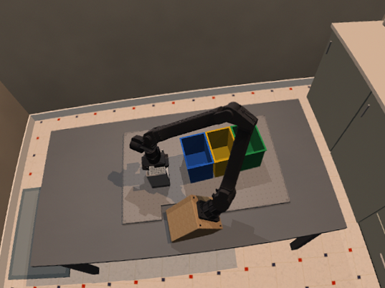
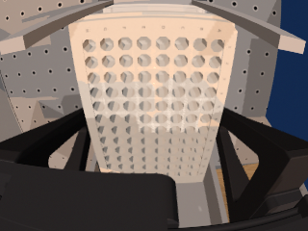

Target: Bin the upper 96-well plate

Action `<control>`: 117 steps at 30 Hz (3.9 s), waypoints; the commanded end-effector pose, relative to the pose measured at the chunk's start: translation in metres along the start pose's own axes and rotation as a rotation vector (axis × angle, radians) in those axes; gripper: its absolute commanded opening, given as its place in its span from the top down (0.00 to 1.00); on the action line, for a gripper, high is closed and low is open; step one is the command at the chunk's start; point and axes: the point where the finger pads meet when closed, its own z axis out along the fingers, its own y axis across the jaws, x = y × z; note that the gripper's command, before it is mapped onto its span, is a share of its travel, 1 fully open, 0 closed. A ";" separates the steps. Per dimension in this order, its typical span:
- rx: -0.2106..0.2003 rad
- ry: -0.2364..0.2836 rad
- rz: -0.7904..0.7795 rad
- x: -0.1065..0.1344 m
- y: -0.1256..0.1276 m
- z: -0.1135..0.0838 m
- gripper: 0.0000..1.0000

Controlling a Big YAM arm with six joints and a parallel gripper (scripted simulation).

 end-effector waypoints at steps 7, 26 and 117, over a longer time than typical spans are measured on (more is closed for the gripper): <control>-0.041 -0.039 0.027 -0.017 0.014 -0.036 1.00; -0.044 -0.040 0.027 -0.016 0.013 -0.066 1.00; -0.002 0.001 -0.105 -0.008 -0.030 -0.136 1.00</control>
